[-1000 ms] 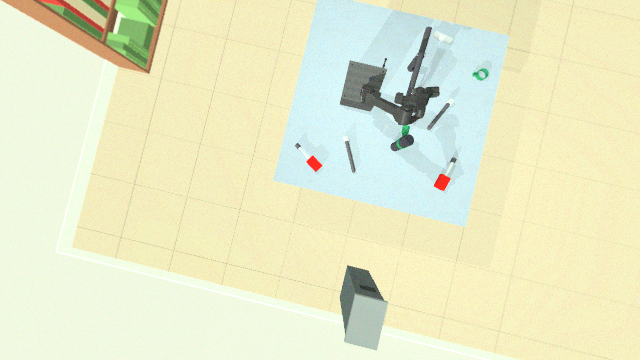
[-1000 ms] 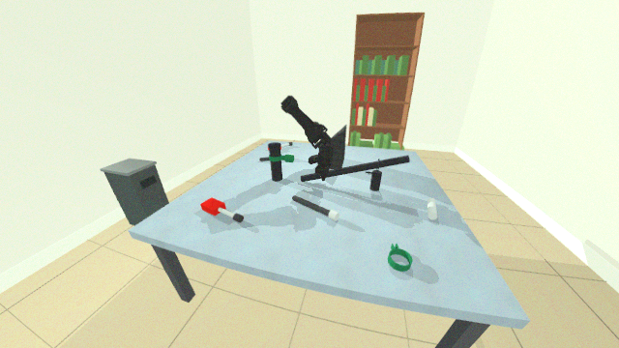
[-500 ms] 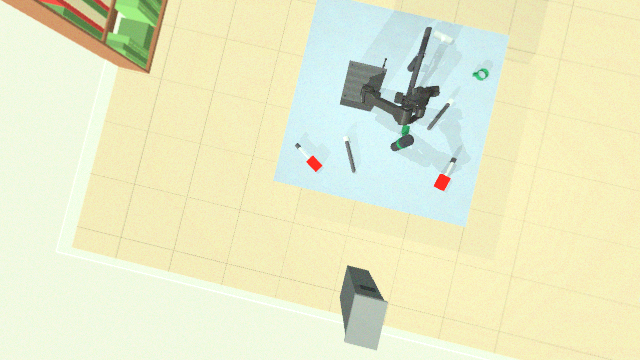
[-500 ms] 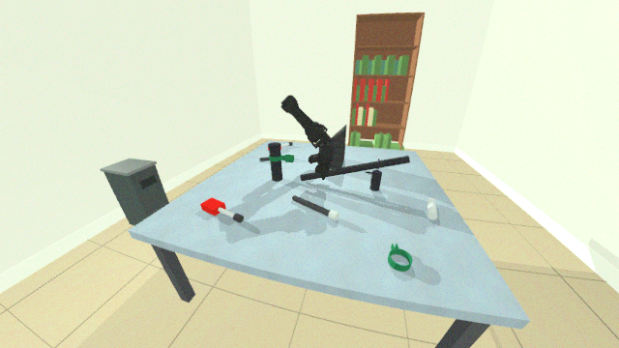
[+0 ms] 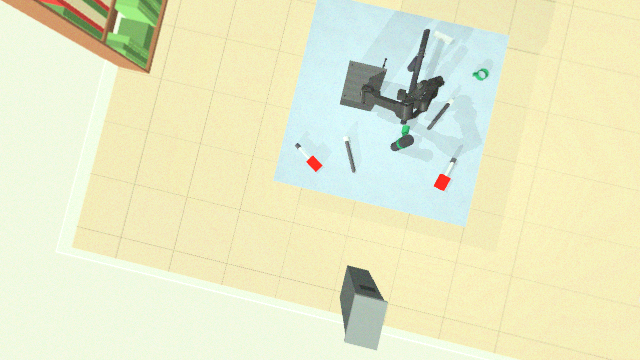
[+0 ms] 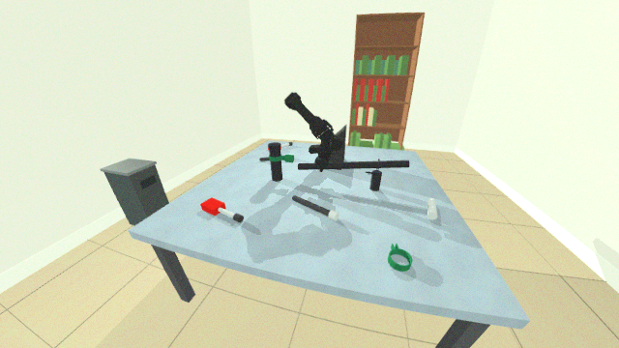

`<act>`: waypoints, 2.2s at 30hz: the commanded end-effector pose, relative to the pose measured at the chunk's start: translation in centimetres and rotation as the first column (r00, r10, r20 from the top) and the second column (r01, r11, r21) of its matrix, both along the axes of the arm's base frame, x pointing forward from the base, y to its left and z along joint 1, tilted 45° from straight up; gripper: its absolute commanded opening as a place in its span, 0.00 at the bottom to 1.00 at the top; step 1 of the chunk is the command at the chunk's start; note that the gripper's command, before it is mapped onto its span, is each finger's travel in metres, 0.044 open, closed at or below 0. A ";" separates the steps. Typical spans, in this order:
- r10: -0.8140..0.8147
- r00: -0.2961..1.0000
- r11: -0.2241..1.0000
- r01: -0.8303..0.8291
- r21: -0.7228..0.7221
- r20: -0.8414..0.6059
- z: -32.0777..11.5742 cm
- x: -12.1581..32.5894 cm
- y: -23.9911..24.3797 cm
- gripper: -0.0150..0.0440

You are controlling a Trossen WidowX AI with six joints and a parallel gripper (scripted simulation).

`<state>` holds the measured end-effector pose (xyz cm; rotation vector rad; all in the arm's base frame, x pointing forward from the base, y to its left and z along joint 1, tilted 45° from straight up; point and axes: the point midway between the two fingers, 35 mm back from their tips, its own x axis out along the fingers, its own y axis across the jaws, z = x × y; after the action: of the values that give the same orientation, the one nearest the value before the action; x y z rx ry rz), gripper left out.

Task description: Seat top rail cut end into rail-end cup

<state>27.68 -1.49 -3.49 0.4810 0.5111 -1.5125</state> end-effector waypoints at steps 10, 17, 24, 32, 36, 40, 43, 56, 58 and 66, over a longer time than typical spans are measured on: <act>0.022 1.000 0.995 -0.020 -0.100 0.015 2.7 0.2 1.5 0.25; 0.018 1.000 0.996 -0.017 -0.088 0.012 2.4 0.1 1.4 0.25; 0.018 1.000 0.996 -0.017 -0.088 0.012 2.5 0.2 1.4 0.25; 0.018 1.000 0.996 -0.017 -0.088 0.012 3.1 0.4 1.6 0.25; 0.018 1.000 0.996 -0.017 -0.088 0.012 3.3 0.6 1.6 0.25; 0.018 1.000 0.996 -0.017 -0.088 0.012 3.4 0.7 1.6 0.25; 0.017 1.000 0.996 -0.016 -0.088 0.011 3.5 0.6 1.4 0.25; 0.012 1.000 0.996 -0.011 -0.086 0.004 4.4 0.4 0.0 0.25; 0.012 1.000 0.996 -0.011 -0.086 0.004 4.4 0.4 0.0 0.25; 0.012 1.000 0.996 -0.011 -0.086 0.004 4.4 0.4 0.0 0.25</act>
<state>27.93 -1.27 0.45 0.4269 0.4558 -1.5224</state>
